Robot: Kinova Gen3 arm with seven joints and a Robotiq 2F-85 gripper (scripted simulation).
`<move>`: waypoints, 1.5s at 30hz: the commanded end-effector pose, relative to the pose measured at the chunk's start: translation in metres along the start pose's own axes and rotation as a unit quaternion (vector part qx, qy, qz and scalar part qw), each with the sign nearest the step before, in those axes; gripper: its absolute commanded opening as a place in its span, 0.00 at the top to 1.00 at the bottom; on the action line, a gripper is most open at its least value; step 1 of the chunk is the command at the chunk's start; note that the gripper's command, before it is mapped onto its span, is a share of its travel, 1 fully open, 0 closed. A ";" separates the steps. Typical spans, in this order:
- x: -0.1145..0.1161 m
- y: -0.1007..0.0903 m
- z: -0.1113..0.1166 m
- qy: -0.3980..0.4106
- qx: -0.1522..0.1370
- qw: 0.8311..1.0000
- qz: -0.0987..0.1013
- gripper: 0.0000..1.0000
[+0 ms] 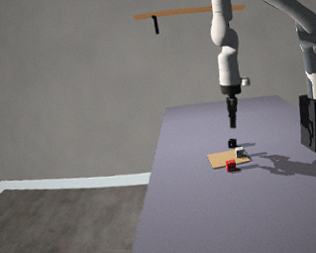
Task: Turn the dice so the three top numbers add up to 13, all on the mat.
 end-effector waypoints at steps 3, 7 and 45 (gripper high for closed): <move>-0.001 -0.008 -0.008 0.012 -0.012 1.000 0.007 0.00; -0.003 -0.015 -0.015 0.029 -0.023 0.999 0.014 0.00; -0.016 -0.148 -0.108 0.290 -0.215 0.932 0.020 0.00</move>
Point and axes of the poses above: the point where the finger pads meet when closed, its own y axis out along the fingers, its own x axis across the jaws, z = x × y, the point moved 4 cm from there along -y, back along the fingers, and after that the axes turned 11 degrees about -y, right-handed, at the moved point
